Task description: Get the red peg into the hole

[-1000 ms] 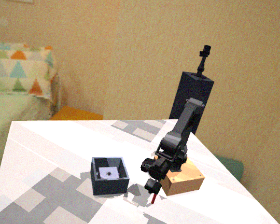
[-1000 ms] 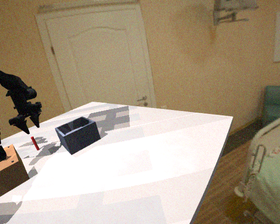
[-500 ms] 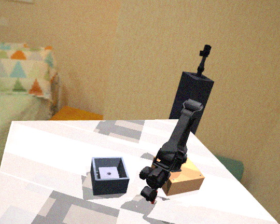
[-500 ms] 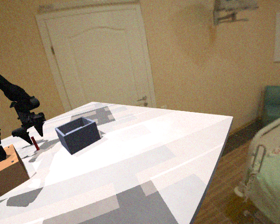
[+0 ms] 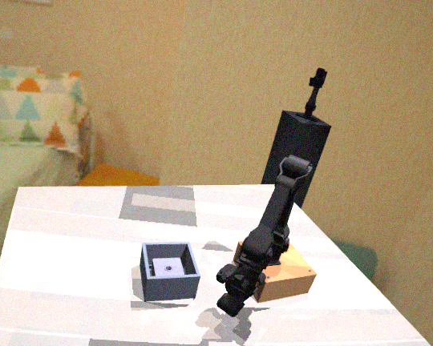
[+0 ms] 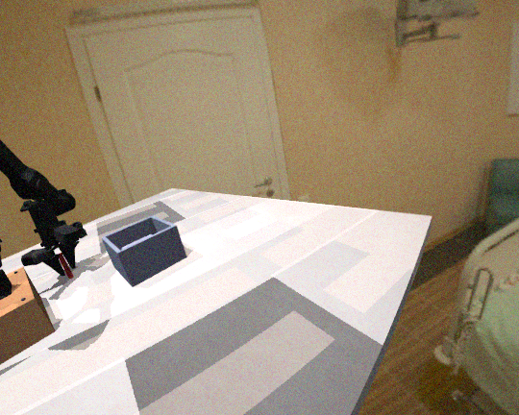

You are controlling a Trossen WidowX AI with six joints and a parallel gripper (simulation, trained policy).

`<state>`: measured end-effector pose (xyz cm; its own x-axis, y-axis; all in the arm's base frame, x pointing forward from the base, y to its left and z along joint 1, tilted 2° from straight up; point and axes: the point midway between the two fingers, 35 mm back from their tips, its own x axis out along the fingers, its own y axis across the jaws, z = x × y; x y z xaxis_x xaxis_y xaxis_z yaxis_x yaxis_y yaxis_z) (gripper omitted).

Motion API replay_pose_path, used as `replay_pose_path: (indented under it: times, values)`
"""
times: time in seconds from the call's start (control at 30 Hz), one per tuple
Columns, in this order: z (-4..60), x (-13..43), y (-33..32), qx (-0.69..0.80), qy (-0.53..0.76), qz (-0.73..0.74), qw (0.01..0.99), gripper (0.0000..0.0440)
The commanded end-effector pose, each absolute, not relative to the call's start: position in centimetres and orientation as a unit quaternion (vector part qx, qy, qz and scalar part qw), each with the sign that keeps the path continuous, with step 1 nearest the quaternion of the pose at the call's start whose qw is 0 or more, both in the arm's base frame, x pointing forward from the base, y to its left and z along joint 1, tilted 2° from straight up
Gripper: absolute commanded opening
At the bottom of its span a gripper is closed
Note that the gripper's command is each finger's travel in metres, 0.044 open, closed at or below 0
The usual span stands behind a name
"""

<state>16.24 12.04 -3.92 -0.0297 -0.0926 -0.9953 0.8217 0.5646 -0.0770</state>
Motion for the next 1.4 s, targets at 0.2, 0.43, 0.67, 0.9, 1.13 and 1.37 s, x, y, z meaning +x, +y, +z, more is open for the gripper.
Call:
replay_pose_path:
  times: [0.2, 0.43, 0.67, 0.9, 1.13, 1.37]
  values:
    - [-3.7, 16.6, 12.2, 0.301, 0.638, -0.362, 0.609, 0.0000]
    - [-1.9, 17.8, 11.8, 0.291, 0.619, -0.341, 0.644, 0.0000]
    - [0.3, 19.0, 11.4, 0.278, 0.604, -0.323, 0.674, 0.0000]
    - [2.9, 20.8, 10.8, 0.266, 0.585, -0.304, 0.703, 0.0000]
    - [5.8, 22.9, 10.1, 0.260, 0.565, -0.293, 0.726, 0.0000]
    - [8.3, 25.2, 8.9, 0.259, 0.547, -0.291, 0.741, 0.0000]
